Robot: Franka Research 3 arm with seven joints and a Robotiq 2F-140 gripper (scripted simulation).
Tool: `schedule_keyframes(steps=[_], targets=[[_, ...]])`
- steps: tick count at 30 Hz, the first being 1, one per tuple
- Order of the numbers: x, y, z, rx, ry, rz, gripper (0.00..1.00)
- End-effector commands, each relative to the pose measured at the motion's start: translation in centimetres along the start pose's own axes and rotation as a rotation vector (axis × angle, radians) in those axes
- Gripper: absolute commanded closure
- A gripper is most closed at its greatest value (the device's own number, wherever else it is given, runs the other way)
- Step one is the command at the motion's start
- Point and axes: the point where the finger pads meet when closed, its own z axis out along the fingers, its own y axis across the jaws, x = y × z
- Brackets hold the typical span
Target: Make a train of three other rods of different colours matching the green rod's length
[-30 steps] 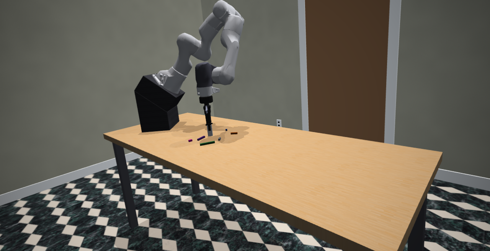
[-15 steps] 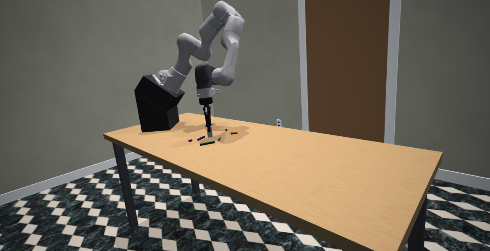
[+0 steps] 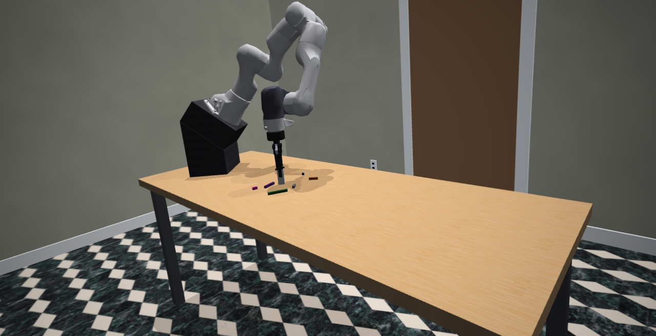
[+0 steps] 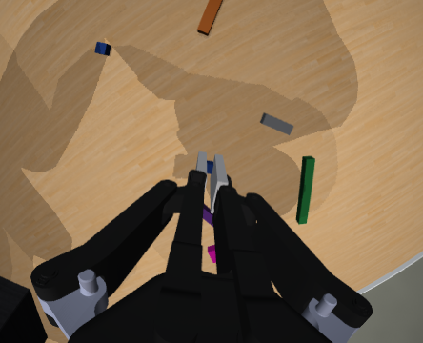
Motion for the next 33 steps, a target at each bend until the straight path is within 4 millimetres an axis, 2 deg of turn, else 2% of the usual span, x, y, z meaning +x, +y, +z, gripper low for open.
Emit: schedule_keyframes(steps=[1,28,33], targets=[[0.08,0.08,0.07,-0.003,-0.001,-0.006,0.97],[0.08,0.08,0.07,-0.003,-0.001,-0.006,0.97],[0.08,0.08,0.07,-0.003,-0.001,-0.006,0.92]])
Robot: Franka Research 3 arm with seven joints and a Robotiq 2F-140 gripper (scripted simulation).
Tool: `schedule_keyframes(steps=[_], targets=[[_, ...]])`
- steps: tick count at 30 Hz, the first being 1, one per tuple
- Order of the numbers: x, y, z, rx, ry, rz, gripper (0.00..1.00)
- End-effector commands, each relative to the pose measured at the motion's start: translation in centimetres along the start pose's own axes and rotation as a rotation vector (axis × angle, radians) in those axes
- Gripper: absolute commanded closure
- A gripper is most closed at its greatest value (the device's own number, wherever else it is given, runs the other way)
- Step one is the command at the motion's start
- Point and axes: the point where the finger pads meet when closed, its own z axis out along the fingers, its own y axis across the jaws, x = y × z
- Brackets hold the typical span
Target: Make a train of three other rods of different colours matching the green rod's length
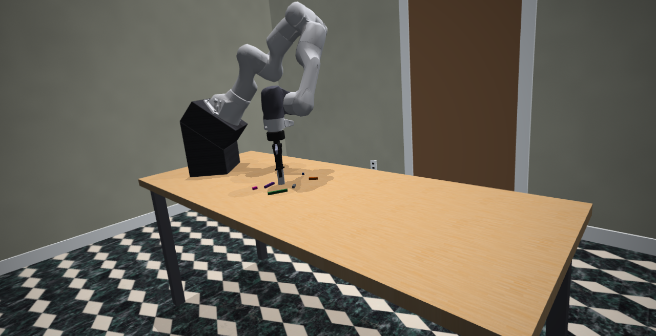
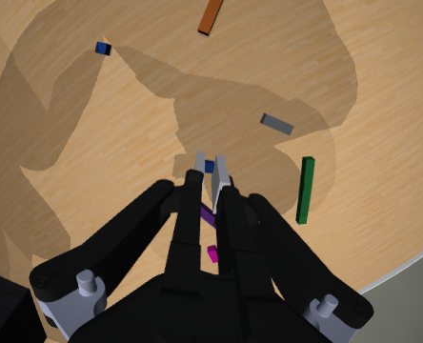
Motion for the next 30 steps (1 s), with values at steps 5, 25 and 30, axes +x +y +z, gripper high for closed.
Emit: schedule_keyframes(steps=[5,25,30], targets=[[0.1,0.1,0.1,-0.002,-0.001,-0.003,0.90],[0.1,0.1,-0.3,-0.002,-0.001,-0.003,0.85],[0.1,0.1,-1.9,-0.002,-0.001,-0.003,0.85]])
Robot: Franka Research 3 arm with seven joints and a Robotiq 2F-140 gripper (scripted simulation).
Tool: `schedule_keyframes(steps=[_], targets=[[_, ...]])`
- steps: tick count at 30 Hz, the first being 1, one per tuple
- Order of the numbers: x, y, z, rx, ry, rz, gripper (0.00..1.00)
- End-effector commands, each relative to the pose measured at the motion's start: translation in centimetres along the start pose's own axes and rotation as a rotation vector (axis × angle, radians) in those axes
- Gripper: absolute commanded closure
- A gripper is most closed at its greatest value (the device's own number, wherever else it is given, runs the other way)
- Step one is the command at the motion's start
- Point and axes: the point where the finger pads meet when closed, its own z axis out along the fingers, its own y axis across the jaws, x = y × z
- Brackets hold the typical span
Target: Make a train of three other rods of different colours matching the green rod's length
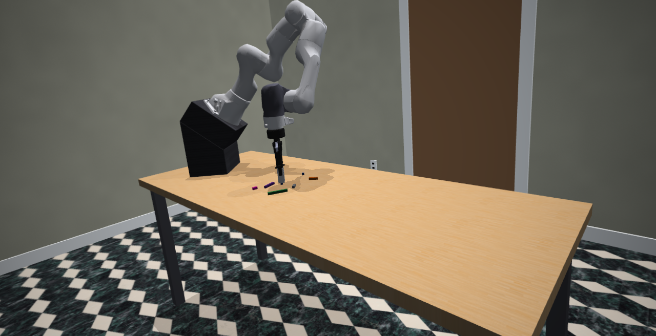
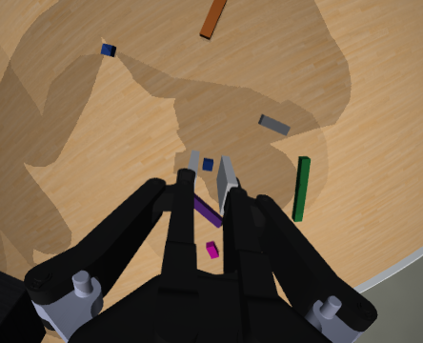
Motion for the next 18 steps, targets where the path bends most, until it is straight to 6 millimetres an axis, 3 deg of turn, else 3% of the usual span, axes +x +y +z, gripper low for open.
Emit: schedule_keyframes(steps=[1,8,18], targets=[[-0.1,0.1,-1.4,0.000,0.000,0.009,0.85],[-0.1,0.1,-5.2,0.000,0.000,0.009,0.85],[-0.1,0.1,-7.8,0.000,0.000,0.009,0.85]])
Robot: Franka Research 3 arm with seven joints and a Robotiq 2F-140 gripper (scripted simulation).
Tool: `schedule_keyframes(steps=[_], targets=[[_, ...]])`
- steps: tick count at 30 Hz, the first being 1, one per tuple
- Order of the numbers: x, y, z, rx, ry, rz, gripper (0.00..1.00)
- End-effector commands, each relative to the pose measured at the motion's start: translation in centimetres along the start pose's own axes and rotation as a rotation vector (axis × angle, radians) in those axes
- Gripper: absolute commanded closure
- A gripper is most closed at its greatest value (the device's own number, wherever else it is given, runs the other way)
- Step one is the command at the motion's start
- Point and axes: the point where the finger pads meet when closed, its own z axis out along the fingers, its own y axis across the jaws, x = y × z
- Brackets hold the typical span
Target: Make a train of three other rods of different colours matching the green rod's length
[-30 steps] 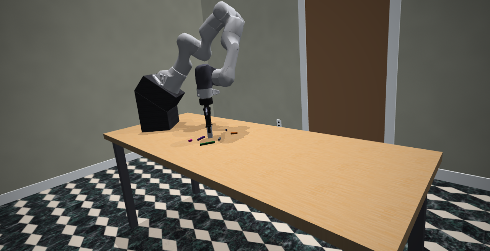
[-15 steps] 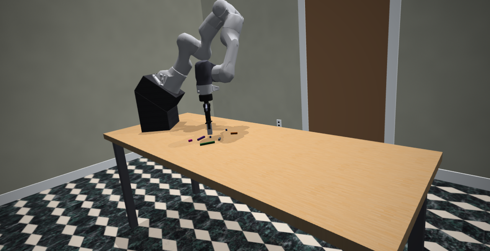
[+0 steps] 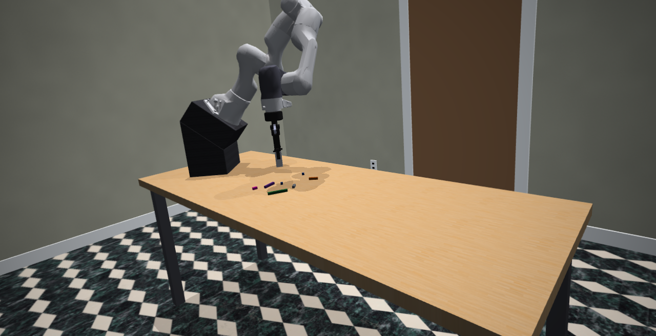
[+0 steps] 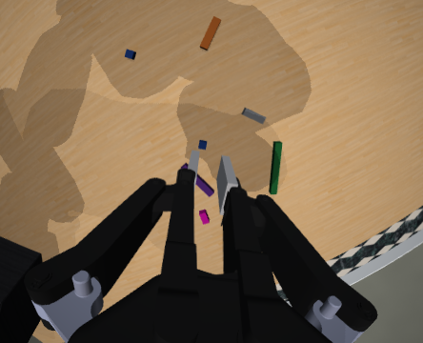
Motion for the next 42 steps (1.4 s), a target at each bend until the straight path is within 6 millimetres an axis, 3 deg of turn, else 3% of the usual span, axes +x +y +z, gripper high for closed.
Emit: schedule_keyframes(steps=[1,4,5,30,42], targets=[[0.00,-0.39,-0.64,0.019,-0.001,0.046,0.85],[0.00,-0.39,-0.71,0.019,-0.001,0.046,0.85],[0.00,-0.39,-0.71,0.019,-0.001,0.046,0.00],[0.01,-0.37,-0.71,0.019,-0.001,0.032,0.00],[0.33,-0.01,-0.57,0.019,0.002,-0.243,0.00]])
